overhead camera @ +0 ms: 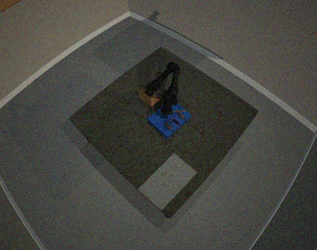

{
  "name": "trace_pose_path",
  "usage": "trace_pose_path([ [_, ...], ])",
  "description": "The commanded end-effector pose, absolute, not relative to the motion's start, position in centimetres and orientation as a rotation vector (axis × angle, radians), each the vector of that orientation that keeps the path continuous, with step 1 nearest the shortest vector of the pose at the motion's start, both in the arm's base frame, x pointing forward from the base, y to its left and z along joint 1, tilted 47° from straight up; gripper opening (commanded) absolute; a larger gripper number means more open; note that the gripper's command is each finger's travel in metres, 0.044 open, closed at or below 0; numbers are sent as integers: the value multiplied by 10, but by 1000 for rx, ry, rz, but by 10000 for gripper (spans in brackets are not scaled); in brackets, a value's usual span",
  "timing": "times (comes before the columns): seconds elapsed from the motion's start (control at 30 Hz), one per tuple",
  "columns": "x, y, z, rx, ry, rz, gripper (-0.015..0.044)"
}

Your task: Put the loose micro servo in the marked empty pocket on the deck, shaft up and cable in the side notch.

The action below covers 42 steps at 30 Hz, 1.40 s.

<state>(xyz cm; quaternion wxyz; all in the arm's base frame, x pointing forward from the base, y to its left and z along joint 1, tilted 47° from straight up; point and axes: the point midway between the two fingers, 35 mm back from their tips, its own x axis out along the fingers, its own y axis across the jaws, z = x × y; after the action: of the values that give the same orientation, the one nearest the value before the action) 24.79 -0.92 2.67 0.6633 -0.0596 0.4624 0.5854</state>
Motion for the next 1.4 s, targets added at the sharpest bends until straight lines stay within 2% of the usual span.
trace_pose_path([
  [0.0, 248, -10, 26, -38, 1133, 1246, 0],
  [0.73, 248, -10, 26, 527, 1537, 753, 0],
  [1.03, 252, -10, 26, 549, 1550, 732, 0],
  [1.37, 289, -5, 26, 548, 1548, 732, 0],
])
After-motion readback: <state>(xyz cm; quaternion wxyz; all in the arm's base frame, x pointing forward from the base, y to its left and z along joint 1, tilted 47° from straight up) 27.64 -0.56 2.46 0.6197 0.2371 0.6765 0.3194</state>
